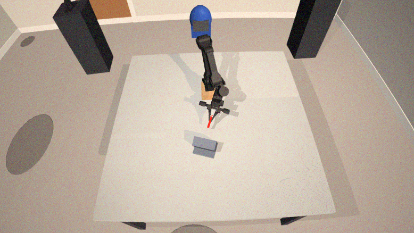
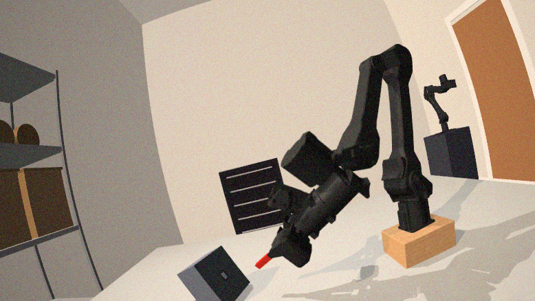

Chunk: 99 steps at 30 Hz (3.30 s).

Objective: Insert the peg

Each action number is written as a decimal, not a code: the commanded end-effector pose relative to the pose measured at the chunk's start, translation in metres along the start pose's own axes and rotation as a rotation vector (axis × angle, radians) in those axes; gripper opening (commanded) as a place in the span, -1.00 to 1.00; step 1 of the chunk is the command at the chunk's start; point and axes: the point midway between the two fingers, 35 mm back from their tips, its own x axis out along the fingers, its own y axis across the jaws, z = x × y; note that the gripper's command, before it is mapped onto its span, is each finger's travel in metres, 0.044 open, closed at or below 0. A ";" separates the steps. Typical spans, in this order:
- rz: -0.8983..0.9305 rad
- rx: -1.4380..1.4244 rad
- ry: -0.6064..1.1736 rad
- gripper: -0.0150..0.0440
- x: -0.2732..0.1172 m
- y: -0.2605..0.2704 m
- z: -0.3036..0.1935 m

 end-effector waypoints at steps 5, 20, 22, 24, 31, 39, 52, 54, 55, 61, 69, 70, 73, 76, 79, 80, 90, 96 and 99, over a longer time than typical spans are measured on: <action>0.007 0.068 -0.048 -0.49 -0.007 0.000 -0.001; 0.020 0.097 -0.074 -0.49 -0.003 0.003 0.000; 0.022 0.099 -0.077 -0.49 -0.002 0.003 0.001; 0.023 0.101 -0.080 -0.49 -0.001 0.004 0.001; 0.030 0.106 -0.090 -0.49 0.003 0.005 0.003; 0.036 0.112 -0.102 -0.49 0.008 0.006 0.004; 0.047 0.121 -0.123 -0.49 0.015 0.008 0.006; 0.049 0.122 -0.126 -0.49 0.016 0.008 0.007; 0.049 0.123 -0.128 -0.49 0.017 0.008 0.007; 0.054 0.126 -0.138 -0.49 0.020 0.008 0.008; 0.059 0.131 -0.152 -0.49 0.024 0.008 0.009; 0.060 0.131 -0.153 -0.49 0.024 0.008 0.009; 0.062 0.133 -0.158 -0.49 0.025 0.008 0.009; 0.064 0.134 -0.164 -0.49 0.027 0.008 0.009; 0.066 0.135 -0.169 -0.49 0.028 0.008 0.009; 0.067 0.136 -0.171 -0.49 0.029 0.008 0.009; 0.071 0.139 -0.184 -0.49 0.032 0.008 0.010; 0.074 0.141 -0.194 -0.49 0.034 0.007 0.010; 0.075 0.142 -0.199 -0.49 0.035 0.007 0.010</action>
